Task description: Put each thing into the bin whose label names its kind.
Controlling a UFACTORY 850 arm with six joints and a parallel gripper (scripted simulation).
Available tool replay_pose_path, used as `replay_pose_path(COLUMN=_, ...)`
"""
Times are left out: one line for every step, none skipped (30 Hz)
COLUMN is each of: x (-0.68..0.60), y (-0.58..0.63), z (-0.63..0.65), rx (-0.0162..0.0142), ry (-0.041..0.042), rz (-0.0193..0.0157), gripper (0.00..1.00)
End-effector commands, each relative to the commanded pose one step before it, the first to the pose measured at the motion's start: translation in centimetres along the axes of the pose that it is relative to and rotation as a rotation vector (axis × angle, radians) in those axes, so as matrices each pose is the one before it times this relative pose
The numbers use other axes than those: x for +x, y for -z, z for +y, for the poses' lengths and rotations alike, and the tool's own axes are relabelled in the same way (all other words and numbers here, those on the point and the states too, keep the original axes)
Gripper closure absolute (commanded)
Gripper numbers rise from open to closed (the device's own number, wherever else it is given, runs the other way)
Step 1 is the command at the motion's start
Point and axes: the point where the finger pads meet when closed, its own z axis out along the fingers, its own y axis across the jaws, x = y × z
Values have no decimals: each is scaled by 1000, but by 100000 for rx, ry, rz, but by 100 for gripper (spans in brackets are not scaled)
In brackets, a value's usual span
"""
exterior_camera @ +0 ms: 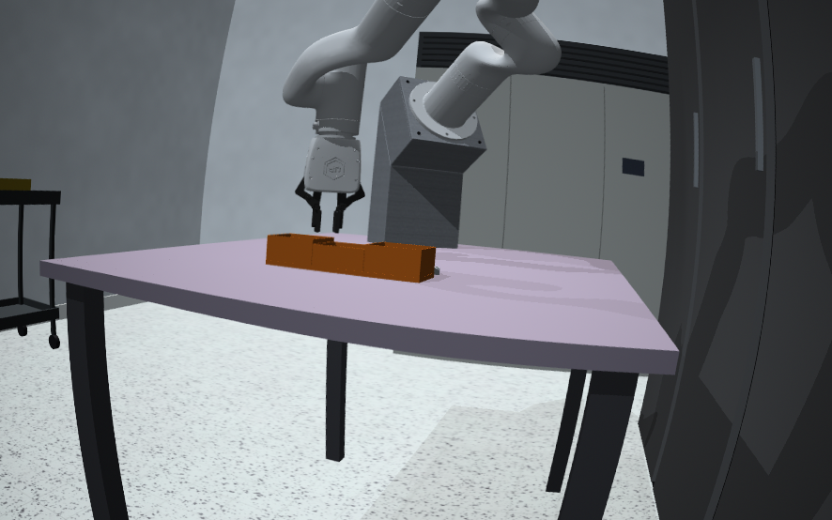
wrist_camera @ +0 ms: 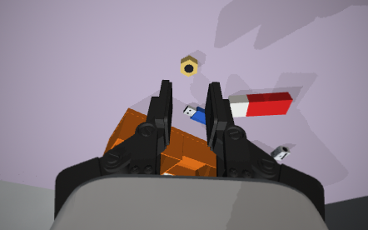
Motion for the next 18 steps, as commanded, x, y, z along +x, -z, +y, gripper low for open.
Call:
replay_pose_path(x=-18, y=-2048, z=-102, rx=127, ry=-5, rz=-63, gripper=70)
replay_pose_path(x=0, y=0, z=0, rx=0, ry=0, rz=0, gripper=70)
replay_pose_path(x=0, y=0, z=0, rx=0, ry=0, rz=0, gripper=70)
replay_pose_path(x=-1, y=-400, z=-8, rx=-1, ry=-1, rz=0, gripper=70)
replay_pose_path(x=-2, y=-400, z=-8, rx=0, ry=-1, rz=0, gripper=70)
replay_pose_path(x=-1, y=-400, z=-7, rx=0, ry=-1, rz=0, gripper=70)
replay_pose_path(x=-1, y=-40, z=-5, rx=0, ry=0, rz=0, gripper=70)
replay_pose_path(x=0, y=0, z=-3, rx=0, ry=0, rz=0, gripper=70)
replay_pose_path(x=0, y=0, z=-3, rx=0, ry=0, rz=0, gripper=70)
replay_pose_path(x=0, y=0, z=-3, rx=0, ry=0, rz=0, gripper=70)
replay_pose_path(x=0, y=0, z=-2, rx=0, ry=0, rz=0, gripper=70)
replay_pose_path(x=-1, y=8, z=2, rx=-1, ry=0, rz=1, gripper=70)
replay_pose_path(x=0, y=-132, z=1, rx=0, ry=0, rz=0, gripper=70)
replay_pose_path(x=2, y=-142, z=0, rx=1, ry=0, rz=-1, gripper=70)
replay_pose_path(x=1, y=-133, z=4, rx=0, ry=0, rz=0, gripper=70)
replay_pose_path(x=1, y=-133, z=5, rx=0, ry=0, rz=0, gripper=70)
replay_pose_path(x=1, y=-133, z=5, rx=0, ry=0, rz=0, gripper=70)
replay_pose_path(x=1, y=-133, z=5, rx=0, ry=0, rz=0, gripper=70)
